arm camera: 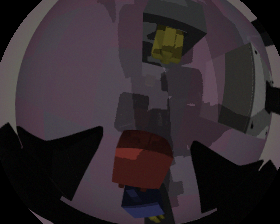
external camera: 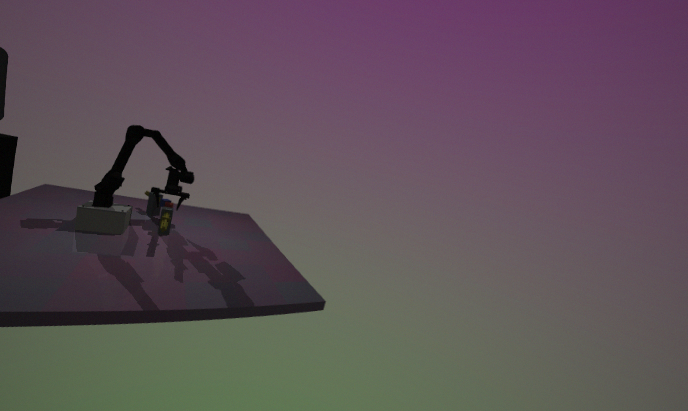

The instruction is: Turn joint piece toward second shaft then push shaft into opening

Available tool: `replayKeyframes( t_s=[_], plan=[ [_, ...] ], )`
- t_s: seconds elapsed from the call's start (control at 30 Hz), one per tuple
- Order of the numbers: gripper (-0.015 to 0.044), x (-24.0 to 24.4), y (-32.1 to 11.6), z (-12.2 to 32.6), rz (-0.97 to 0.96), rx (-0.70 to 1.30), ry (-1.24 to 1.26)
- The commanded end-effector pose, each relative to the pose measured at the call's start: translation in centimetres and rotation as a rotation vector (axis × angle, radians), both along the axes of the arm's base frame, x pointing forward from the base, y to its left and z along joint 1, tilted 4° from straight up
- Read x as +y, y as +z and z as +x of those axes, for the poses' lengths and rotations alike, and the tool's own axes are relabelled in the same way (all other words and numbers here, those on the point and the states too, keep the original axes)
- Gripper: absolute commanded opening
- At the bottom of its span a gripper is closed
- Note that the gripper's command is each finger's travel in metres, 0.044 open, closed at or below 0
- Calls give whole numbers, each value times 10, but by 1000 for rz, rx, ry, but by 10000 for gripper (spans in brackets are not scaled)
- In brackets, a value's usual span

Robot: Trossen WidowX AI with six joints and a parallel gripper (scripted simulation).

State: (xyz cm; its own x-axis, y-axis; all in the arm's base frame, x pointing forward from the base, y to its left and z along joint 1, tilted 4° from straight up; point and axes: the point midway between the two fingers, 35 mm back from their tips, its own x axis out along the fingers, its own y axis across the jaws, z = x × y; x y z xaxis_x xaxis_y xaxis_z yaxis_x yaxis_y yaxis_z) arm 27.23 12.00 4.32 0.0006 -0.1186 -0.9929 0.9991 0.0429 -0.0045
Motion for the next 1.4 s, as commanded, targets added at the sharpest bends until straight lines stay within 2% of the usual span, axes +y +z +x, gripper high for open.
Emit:
replayKeyframes(
  t_s=[0.0,1.37],
  plan=[
    [440,1,12,5,16,-4,94],
    [440,-16,134,-2,148,16,1483]
  ],
)
